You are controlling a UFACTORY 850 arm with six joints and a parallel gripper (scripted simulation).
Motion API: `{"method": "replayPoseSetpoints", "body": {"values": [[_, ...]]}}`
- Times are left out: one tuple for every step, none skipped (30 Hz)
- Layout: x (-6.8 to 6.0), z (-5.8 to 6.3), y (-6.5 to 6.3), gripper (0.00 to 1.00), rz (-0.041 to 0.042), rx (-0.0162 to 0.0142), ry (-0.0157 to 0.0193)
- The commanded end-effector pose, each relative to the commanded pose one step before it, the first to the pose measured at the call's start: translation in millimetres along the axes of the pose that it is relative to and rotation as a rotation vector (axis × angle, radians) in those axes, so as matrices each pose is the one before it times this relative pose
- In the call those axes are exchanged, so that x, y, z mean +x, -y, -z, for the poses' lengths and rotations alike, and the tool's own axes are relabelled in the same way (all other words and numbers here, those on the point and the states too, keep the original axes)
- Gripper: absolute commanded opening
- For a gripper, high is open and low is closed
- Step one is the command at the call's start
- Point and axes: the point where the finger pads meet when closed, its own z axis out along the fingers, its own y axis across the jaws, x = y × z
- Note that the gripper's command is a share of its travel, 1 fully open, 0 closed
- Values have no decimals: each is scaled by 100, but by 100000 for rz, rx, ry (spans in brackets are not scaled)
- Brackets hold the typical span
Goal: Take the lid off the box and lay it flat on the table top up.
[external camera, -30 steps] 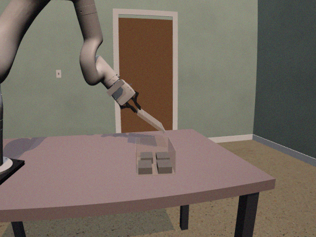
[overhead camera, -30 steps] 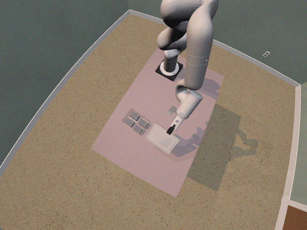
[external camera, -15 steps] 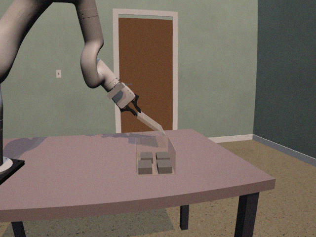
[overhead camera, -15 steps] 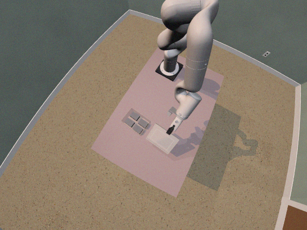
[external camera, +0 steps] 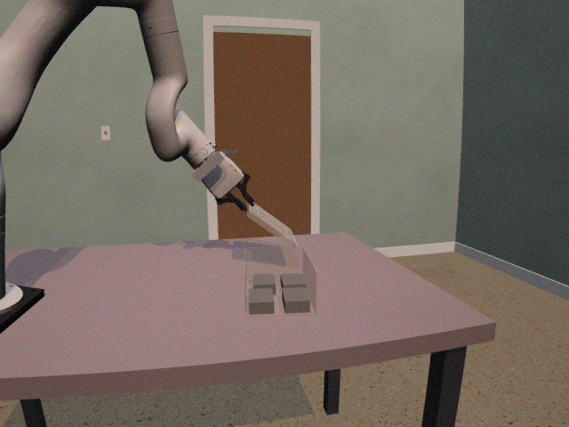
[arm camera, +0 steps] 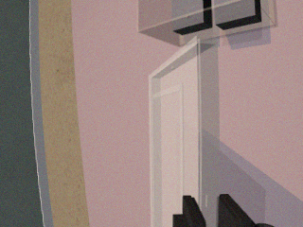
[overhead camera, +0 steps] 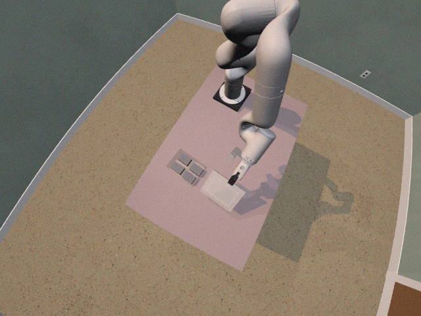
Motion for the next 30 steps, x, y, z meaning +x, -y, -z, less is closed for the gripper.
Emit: {"method": "replayPoseSetpoints", "body": {"values": [[-46,-485,-333,0,-90,184,91],[0,-109,-95,0,0,0,1],[0,-101,-87,0,0,0,0],[0,-90,-77,0,0,0,-1],[0,-76,-66,0,0,0,0],[0,0,0,0,0,0,0],[0,0,0,0,0,0,0],[0,-61,-53,0,0,0,0],[0,-45,-39,0,0,0,1],[0,-30,-26,0,0,0,0],[0,-17,-15,0,0,0,0],[0,-7,-6,0,0,0,0],[0,-1,-1,0,0,0,0],[0,-1,-1,0,0,0,0],[0,-6,-6,0,0,0,0],[0,-16,-14,0,0,0,0],[0,-29,-25,0,0,0,0],[0,-43,-37,0,0,0,0],[0,-57,-49,0,0,0,0],[0,-71,-62,0,0,0,0],[0,-84,-74,0,0,0,1],[0,-96,-84,0,0,0,1],[0,0,0,0,0,0,0],[0,0,0,0,0,0,0],[0,-107,-92,0,0,0,-1],[0,-113,-98,0,0,0,0],[0,-116,-101,0,0,-1,1],[0,-119,-102,0,0,0,-1],[0,-115,-100,0,0,0,0],[0,-109,-95,0,0,0,1]]}}
